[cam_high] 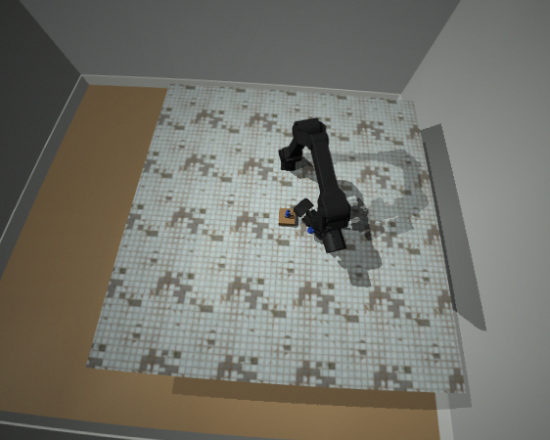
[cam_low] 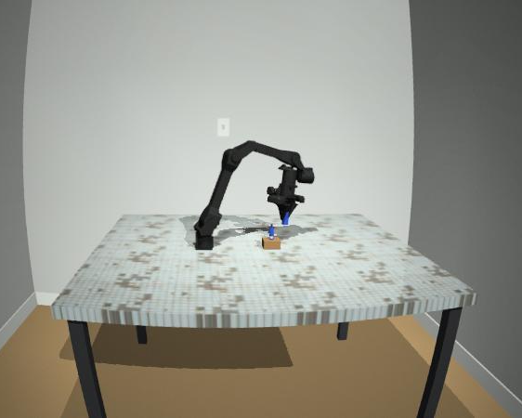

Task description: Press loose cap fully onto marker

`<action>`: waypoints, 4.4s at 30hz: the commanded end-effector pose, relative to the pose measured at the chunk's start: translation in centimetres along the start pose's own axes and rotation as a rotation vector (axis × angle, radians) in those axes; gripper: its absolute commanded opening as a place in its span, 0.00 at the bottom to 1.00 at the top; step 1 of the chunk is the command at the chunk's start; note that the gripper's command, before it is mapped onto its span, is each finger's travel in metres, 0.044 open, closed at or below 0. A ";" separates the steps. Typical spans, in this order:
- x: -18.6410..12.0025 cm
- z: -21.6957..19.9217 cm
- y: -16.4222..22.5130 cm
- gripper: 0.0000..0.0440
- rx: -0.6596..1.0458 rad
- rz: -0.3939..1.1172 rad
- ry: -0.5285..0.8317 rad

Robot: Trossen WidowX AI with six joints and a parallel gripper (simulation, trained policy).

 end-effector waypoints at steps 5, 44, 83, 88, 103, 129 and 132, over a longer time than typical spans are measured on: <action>-2.4 3.0 0.5 0.10 0.007 -0.007 0.007; -1.8 11.1 -0.6 0.00 0.015 -0.096 -0.018; 3.9 11.4 -1.3 0.00 -0.064 -0.138 -0.010; 4.3 11.4 -1.3 0.00 -0.076 -0.135 -0.007; 6.5 11.5 -1.5 0.02 -0.128 -0.112 0.003; 8.1 11.8 -1.2 0.21 -0.243 -0.034 0.012; 8.2 11.8 -1.2 0.23 -0.255 -0.028 0.011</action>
Point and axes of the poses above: the point midway between the two fingers, 35 mm back from their tips, its own x axis out along the fingers, its own z axis across the jaws, y = z × x, the point moved 2 cm from there along -x, back along the fingers, and after that the axes turned 13 degrees about -x, right-handed, at the moved point
